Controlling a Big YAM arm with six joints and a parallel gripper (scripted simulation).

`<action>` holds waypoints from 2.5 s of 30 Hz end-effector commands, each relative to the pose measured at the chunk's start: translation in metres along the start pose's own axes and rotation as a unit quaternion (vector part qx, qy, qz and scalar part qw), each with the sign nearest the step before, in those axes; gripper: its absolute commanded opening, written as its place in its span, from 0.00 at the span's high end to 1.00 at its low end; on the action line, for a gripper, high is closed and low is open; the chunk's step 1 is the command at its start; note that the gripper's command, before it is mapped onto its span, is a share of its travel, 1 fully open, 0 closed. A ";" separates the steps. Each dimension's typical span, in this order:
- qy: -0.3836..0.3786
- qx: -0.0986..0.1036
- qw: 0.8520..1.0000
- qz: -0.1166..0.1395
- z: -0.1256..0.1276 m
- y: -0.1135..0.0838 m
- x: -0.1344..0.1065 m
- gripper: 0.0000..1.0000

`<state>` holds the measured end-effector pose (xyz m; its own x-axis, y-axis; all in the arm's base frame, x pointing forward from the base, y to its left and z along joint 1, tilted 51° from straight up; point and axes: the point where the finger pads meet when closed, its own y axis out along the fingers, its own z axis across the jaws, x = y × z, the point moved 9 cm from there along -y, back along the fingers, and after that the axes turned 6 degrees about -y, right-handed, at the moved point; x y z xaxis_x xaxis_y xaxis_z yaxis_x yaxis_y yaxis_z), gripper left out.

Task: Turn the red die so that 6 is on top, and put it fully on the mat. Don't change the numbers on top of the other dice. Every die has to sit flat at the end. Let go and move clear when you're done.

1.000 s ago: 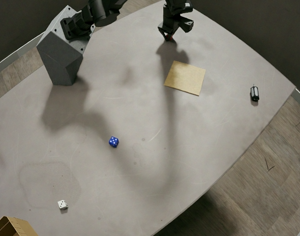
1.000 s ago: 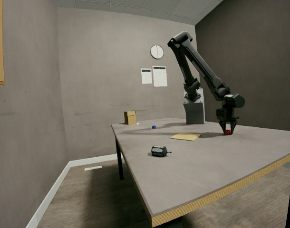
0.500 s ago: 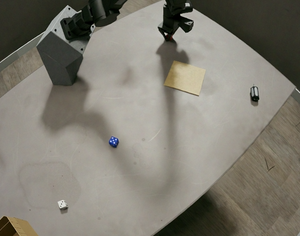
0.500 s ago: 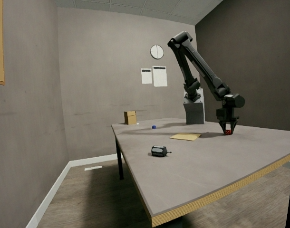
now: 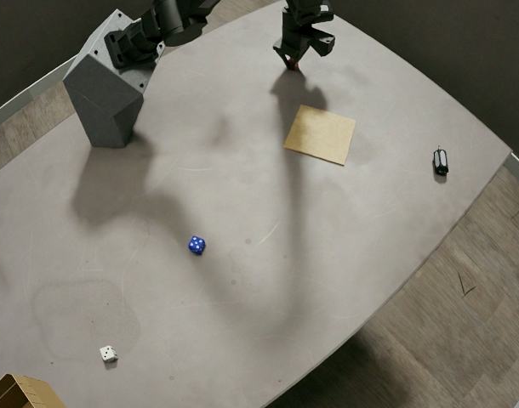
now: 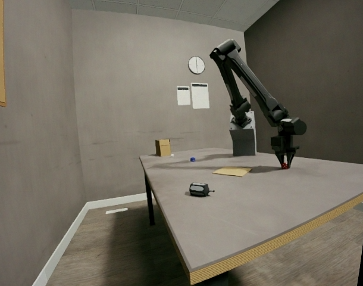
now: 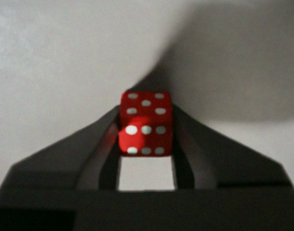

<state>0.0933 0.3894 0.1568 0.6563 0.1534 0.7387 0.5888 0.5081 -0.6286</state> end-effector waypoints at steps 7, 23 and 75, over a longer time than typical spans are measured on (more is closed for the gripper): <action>0.007 0.002 1.000 -0.006 0.001 0.002 0.009 0.80; 0.008 0.002 1.000 -0.007 0.001 0.000 0.010 0.80; -0.154 0.006 0.988 -0.025 -0.134 -0.112 0.128 0.80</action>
<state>0.1504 0.2510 0.2677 0.5786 0.2613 0.7726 0.6030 0.5009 -0.6209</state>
